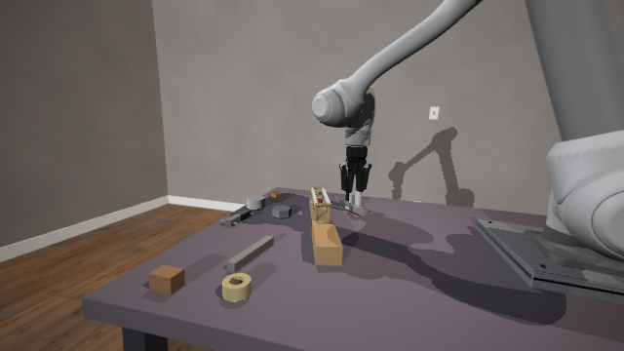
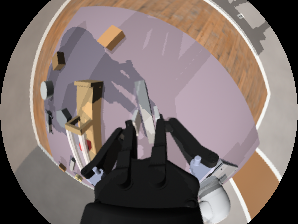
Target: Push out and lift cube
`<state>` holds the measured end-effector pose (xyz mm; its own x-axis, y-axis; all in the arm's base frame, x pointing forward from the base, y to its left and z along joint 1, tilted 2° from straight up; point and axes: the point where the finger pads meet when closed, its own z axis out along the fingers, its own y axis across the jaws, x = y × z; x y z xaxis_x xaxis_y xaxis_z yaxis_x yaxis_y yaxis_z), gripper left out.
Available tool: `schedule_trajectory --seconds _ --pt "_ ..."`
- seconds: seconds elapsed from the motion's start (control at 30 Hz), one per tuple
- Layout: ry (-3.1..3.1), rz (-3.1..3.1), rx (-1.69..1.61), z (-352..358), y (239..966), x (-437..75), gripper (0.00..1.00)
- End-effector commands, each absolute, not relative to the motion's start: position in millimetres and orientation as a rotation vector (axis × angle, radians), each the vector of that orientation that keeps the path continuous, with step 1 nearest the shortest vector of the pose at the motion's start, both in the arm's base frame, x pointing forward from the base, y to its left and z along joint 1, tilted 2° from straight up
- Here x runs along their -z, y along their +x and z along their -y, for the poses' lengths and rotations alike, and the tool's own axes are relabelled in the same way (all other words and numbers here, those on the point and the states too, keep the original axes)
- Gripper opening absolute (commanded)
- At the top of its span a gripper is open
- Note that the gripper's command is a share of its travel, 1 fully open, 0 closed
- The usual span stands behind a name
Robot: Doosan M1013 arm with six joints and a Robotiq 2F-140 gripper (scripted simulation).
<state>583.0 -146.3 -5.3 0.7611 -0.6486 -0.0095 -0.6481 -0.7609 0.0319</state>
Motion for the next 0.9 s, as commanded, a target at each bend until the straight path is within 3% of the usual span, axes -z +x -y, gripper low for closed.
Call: schedule_trajectory --seconds 0.0,0.03,0.87 --pt "2.923 1.076 0.031 146.2 583.0 5.1 0.23" --pt "2.923 1.076 0.031 146.2 583.0 5.1 0.00" --pt "2.923 1.076 0.031 146.2 583.0 5.1 0.00"
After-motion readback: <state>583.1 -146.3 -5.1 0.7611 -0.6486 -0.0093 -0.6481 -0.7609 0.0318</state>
